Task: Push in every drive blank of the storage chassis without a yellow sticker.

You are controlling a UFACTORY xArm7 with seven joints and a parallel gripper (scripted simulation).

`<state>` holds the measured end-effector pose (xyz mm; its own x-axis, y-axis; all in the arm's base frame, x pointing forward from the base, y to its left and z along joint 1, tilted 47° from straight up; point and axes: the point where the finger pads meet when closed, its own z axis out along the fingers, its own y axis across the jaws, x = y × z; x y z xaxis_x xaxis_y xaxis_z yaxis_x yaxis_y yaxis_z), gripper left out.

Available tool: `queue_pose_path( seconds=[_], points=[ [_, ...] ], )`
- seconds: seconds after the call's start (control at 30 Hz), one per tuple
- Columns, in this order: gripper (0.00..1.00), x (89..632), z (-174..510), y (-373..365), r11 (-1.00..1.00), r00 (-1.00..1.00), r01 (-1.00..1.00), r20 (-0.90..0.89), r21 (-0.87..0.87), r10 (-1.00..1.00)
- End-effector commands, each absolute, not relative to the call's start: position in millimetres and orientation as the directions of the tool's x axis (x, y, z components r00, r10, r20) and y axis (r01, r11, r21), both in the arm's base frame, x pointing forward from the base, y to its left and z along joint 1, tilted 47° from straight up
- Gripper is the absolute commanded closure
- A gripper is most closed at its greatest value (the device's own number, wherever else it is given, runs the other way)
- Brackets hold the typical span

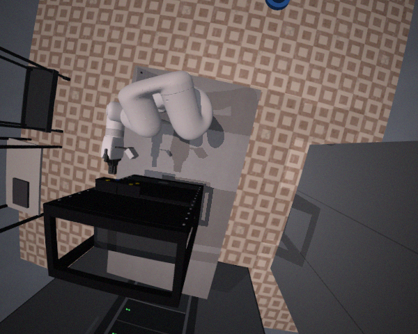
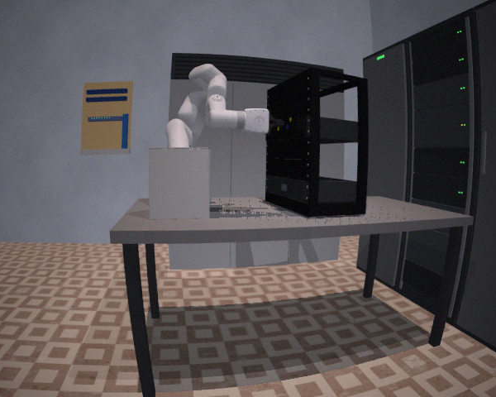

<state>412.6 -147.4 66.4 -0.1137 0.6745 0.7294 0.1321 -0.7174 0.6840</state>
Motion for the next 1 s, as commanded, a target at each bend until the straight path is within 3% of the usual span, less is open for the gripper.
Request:
queue_pose_path(
  seconds=[0.0,0.47,0.97],
  points=[
    [1.0,413.1,67.3,-149.0,-0.716,-0.114,0.129,0.727,0.686,0.677],
    [1.0,381.3,51.1,-149.5,-0.716,-0.114,0.129,0.727,0.686,0.677],
    [1.0,432.5,50.8,-140.6,-0.716,-0.114,0.129,0.727,0.686,0.677]
  ],
)
